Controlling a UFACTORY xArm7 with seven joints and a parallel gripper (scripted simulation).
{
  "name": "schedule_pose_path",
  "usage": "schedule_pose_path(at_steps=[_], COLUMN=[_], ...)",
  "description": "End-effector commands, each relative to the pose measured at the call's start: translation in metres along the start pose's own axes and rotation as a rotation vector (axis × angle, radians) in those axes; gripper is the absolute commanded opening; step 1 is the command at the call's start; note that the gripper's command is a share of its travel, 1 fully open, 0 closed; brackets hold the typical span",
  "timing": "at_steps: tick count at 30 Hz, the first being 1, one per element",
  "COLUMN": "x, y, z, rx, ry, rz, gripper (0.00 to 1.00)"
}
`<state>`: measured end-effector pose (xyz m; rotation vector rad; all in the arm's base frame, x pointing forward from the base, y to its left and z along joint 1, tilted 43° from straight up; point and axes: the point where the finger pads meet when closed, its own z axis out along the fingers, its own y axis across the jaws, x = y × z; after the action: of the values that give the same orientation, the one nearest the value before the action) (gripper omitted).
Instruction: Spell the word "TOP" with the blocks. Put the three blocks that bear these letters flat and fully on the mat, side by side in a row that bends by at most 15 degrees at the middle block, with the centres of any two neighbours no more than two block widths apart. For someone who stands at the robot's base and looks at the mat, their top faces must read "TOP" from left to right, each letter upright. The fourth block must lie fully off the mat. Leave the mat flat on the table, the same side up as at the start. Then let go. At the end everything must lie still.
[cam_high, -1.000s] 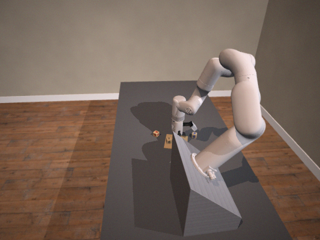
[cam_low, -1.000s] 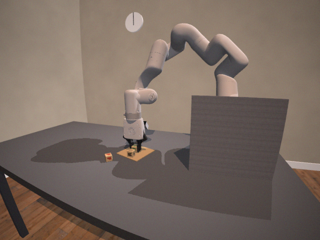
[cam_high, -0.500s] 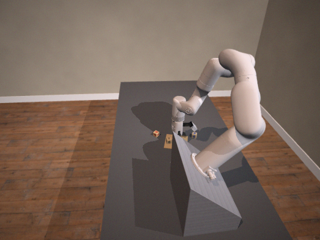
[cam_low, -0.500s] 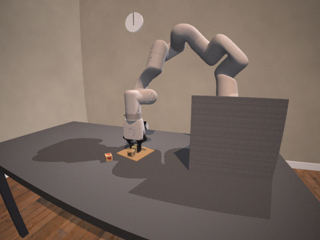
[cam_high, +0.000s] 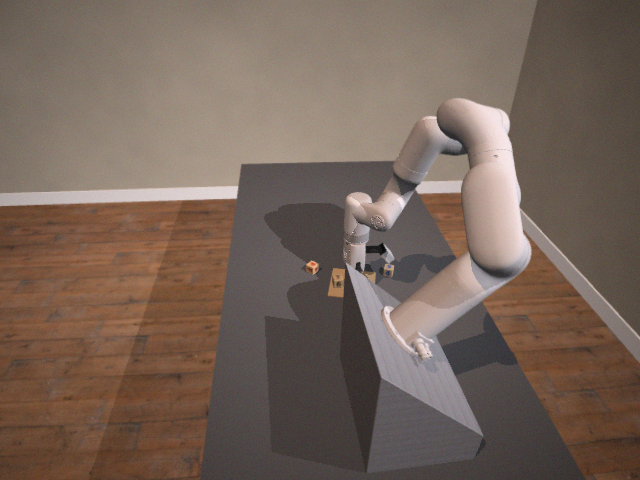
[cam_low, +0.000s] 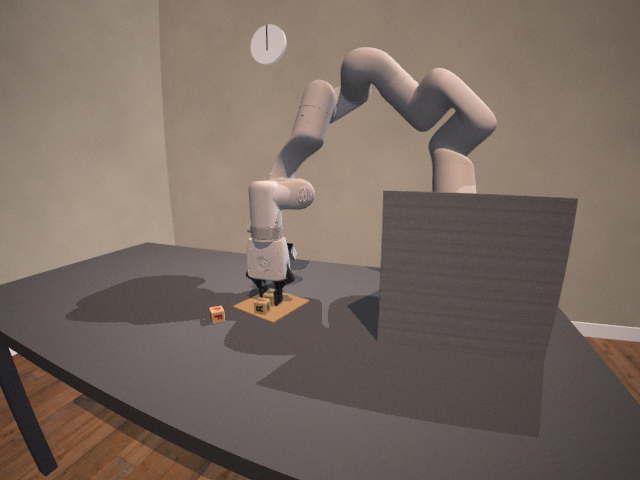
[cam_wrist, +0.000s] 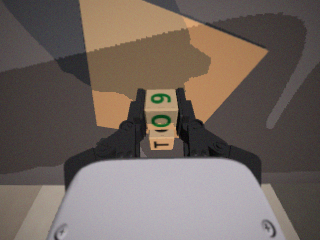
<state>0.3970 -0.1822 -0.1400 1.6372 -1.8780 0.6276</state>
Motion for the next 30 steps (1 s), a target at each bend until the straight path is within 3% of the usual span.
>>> schedule_pose_path(at_steps=[1, 28, 30], x=[-0.001, -0.001, -0.001], y=[-0.0015, -0.0015, -0.0015], z=[-0.0014, -0.0014, -0.0014], rx=[0.003, 0.003, 0.003], ry=[-0.002, -0.002, -0.002], rz=[0.0, 0.0, 0.0], gripper=[0.27, 0.27, 0.31])
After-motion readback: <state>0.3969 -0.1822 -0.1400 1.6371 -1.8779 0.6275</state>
